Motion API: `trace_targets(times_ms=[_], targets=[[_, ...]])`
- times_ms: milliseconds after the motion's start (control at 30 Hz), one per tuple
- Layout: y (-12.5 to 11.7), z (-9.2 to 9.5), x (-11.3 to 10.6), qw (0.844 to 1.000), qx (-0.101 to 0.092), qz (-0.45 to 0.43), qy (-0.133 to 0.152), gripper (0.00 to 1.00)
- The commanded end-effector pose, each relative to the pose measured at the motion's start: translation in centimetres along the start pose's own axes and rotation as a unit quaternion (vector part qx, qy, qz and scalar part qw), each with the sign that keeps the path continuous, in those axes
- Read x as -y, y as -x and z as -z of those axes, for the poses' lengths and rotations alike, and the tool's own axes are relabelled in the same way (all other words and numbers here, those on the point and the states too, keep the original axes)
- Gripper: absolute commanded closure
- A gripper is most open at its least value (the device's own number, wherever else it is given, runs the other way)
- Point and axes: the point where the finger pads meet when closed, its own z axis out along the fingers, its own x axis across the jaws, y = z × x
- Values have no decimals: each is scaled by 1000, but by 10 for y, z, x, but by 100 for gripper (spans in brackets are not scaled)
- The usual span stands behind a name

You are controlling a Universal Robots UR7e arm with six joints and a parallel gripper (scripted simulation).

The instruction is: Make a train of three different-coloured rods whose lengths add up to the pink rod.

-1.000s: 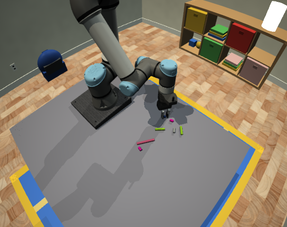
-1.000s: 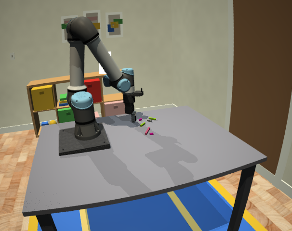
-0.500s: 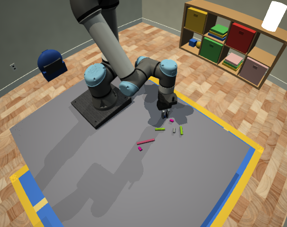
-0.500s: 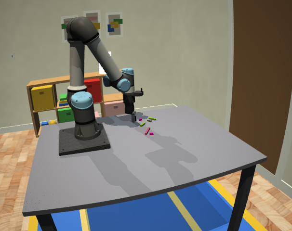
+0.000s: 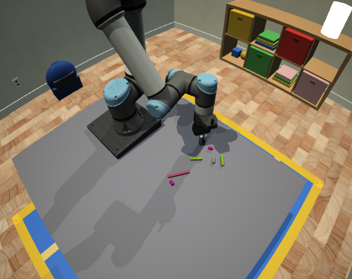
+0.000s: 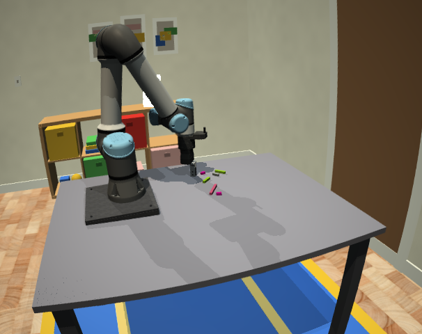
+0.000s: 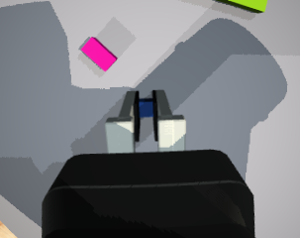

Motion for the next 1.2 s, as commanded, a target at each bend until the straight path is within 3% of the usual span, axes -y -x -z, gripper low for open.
trace_targets(times_ms=[0, 700, 1000, 1167], targets=[[0, 0, 0, 1000, 0, 0, 0, 76], [0, 3, 0, 1000, 0, 0, 0, 76], [0, 22, 0, 1000, 0, 0, 0, 76], [0, 46, 0, 1000, 0, 0, 0, 76]])
